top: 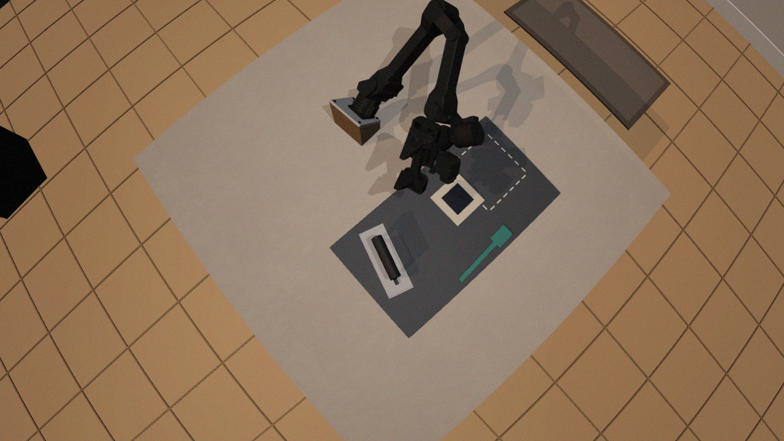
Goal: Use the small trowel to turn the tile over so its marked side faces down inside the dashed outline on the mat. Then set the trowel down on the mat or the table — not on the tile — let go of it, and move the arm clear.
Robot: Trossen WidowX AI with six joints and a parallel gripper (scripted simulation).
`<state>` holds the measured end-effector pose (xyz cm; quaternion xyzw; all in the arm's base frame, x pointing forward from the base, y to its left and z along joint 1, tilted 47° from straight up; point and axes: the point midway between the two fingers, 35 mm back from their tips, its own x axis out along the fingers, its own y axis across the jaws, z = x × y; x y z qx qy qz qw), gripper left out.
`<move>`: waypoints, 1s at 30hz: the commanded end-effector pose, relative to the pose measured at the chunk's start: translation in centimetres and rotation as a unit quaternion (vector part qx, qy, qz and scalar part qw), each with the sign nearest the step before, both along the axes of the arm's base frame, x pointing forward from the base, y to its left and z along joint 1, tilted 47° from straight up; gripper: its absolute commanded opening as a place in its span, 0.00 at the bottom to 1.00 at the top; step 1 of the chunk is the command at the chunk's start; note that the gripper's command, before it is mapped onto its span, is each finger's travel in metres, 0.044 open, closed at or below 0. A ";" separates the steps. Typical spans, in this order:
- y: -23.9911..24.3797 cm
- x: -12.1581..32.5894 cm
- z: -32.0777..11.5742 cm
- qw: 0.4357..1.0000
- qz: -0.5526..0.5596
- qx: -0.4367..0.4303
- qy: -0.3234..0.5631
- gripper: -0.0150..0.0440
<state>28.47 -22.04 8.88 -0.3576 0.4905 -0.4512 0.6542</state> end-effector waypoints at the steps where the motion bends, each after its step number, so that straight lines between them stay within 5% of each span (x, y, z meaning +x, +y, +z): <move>1: 0.0 0.0 0.0 1.000 0.000 0.000 0.000 0.89; 11: 0.0 0.0 0.0 1.000 0.000 0.000 0.000 0.44; 21: 0.0 0.0 0.0 1.000 0.000 0.000 0.000 0.42; 25: 0.0 0.0 0.0 1.000 0.000 0.000 0.000 0.25; 30: 0.0 0.0 0.0 1.000 0.000 0.000 0.000 0.25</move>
